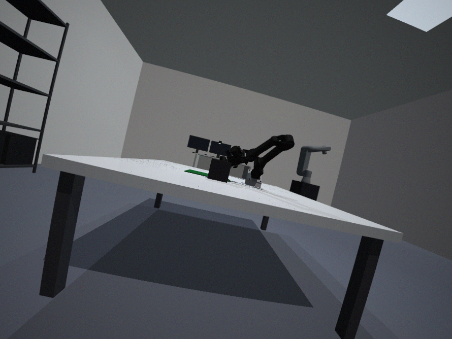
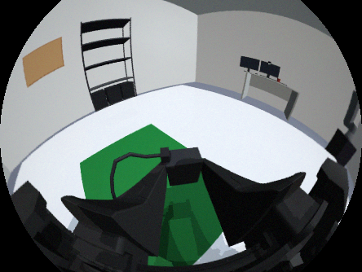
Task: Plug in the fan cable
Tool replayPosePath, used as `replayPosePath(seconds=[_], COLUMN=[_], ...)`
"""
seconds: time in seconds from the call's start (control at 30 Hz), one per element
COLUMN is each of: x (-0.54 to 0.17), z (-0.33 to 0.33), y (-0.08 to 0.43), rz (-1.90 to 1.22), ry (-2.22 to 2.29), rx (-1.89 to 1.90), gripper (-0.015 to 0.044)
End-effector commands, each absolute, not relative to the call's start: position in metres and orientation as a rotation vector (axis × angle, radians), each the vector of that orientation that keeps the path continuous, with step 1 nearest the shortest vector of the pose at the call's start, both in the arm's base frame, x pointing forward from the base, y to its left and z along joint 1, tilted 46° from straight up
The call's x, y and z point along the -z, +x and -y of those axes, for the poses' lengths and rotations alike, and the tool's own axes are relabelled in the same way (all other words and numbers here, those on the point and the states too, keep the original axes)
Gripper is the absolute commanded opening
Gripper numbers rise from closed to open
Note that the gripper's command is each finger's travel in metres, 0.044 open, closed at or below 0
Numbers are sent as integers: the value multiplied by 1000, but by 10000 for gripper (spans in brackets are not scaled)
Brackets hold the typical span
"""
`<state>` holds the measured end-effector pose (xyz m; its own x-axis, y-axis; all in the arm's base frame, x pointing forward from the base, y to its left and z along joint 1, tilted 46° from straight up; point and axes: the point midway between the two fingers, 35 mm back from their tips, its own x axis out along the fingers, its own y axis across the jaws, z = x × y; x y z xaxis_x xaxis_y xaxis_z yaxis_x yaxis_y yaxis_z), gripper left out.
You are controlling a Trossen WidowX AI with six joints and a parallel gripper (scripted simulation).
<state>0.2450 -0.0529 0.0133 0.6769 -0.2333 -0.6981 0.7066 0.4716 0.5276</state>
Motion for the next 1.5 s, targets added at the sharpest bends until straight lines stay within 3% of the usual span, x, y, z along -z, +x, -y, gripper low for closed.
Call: replayPosePath(seconds=[0.0,1.47], x=[-10,18], z=[51,23], y=[244,246], rz=[-595,-596], ry=[909,910], rx=[627,627], gripper=[0,0])
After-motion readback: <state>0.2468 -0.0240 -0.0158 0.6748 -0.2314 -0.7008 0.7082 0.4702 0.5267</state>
